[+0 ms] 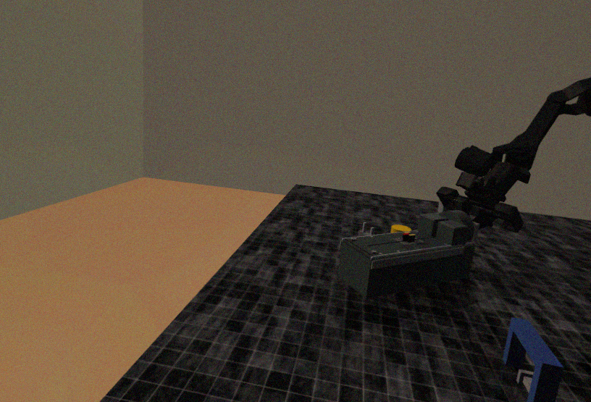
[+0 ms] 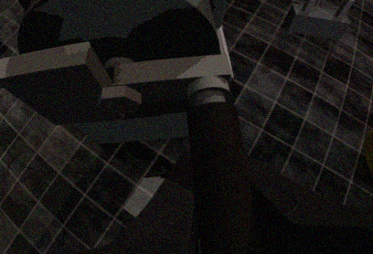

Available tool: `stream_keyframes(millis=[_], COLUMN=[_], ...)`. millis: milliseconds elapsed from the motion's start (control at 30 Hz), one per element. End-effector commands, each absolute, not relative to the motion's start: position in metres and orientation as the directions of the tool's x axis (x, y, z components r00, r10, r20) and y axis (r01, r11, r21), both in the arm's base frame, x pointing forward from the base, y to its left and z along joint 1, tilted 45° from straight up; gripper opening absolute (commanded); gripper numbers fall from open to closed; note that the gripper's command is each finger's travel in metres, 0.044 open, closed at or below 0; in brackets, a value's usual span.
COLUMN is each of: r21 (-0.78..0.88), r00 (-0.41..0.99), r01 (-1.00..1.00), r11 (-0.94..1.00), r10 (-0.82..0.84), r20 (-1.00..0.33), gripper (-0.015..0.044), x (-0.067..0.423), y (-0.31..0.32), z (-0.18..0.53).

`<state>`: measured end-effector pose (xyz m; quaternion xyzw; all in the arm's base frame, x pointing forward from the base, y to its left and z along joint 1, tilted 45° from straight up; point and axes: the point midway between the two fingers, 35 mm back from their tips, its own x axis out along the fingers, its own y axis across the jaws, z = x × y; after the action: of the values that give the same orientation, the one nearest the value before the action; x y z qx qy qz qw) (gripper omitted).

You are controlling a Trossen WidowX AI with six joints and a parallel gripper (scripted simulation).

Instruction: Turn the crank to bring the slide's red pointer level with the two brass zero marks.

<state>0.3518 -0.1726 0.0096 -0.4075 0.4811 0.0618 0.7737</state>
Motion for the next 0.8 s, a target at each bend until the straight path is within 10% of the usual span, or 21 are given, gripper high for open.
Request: stream_keyframes(millis=[0,767], r21=[-0.573,-0.572], r00=[0.527,0.526], r01=[-0.486,-0.487], r11=[0.660,0.660], r10=[-0.302,-0.302], r20=[-0.795,-0.795], gripper=[0.0000,0.0000], x=[0.351,0.339], y=[-0.180,-0.182], z=[0.003,-0.023])
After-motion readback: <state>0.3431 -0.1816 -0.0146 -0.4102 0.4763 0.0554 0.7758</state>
